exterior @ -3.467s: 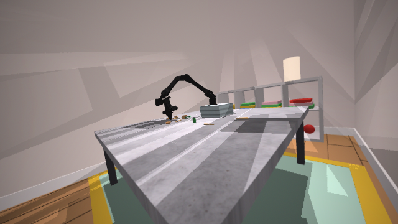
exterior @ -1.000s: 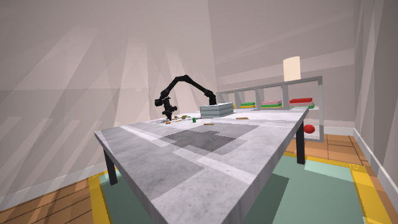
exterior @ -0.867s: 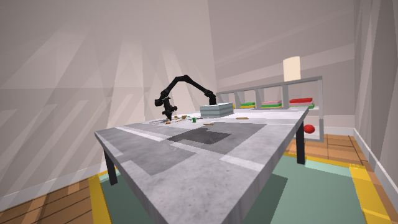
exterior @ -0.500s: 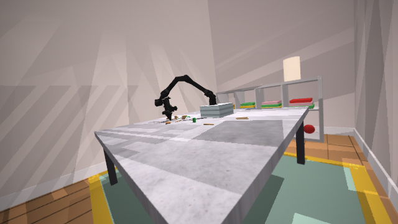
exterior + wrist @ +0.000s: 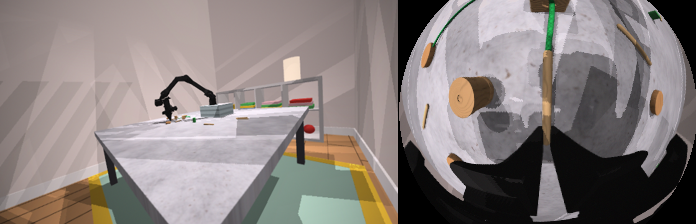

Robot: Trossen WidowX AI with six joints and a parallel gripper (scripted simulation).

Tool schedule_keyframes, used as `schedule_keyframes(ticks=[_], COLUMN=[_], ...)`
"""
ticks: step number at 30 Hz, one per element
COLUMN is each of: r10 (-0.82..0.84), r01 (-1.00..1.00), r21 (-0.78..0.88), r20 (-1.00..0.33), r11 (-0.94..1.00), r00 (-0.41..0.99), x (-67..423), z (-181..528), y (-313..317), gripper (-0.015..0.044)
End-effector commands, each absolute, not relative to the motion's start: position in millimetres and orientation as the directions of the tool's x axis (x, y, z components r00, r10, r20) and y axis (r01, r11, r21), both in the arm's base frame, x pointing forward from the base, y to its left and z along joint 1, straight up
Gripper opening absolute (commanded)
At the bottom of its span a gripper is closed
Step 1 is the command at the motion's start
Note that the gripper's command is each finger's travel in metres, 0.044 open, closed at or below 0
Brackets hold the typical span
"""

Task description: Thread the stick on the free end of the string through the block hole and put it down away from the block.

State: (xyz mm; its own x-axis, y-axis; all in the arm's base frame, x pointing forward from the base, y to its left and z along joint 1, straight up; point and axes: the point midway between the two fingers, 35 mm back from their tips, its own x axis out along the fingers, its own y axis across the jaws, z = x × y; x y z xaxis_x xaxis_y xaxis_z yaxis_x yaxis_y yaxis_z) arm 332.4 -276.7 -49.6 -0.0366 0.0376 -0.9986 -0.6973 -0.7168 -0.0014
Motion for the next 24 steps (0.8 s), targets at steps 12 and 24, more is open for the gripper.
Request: schedule_keyframes(ticks=[12, 24], r10=[0.040, 0.037], r01=[-0.694, -0.697], r21=[-0.005, 0.000], r20=[-0.999, -0.999], r11=[-0.720, -0.717], r00=[-0.034, -0.037], x=[333.2, 332.5], z=[-53.3, -39.4], y=[-276.8, -277.3], gripper=[0.0000, 0.0210])
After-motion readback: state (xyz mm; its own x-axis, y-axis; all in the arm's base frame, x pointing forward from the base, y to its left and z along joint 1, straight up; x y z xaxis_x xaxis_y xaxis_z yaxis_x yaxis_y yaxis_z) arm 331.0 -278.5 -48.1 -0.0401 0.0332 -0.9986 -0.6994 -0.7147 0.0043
